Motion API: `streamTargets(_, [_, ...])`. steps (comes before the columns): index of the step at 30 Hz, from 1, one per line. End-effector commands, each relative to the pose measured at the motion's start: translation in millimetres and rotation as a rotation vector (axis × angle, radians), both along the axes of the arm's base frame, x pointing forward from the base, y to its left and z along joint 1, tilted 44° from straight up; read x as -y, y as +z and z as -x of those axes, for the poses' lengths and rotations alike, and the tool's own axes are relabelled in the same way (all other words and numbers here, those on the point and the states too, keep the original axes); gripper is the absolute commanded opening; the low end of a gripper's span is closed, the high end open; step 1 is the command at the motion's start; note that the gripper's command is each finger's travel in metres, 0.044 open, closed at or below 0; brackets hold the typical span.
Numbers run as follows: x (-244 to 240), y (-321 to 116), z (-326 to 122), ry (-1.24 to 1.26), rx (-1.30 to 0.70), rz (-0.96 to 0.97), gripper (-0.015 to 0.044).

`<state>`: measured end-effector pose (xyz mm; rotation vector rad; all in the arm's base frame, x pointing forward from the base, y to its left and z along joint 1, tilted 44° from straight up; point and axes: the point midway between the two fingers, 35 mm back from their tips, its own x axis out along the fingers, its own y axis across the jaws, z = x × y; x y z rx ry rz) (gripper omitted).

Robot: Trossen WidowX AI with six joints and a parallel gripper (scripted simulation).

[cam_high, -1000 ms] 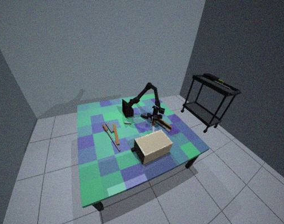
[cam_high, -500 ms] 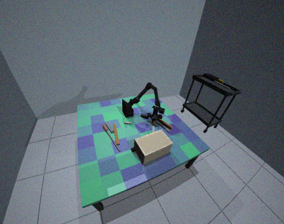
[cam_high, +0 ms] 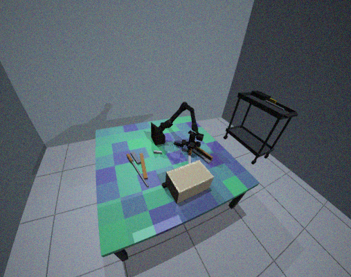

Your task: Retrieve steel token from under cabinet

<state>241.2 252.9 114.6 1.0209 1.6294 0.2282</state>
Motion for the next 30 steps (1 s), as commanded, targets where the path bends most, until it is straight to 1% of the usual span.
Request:
streamTargets(1, [1, 0, -2, 0.006, 0.007, 0.001, 0.0])
streamTargets(30, [15, -14, -42, 0.037, 0.045, 0.008, 0.0])
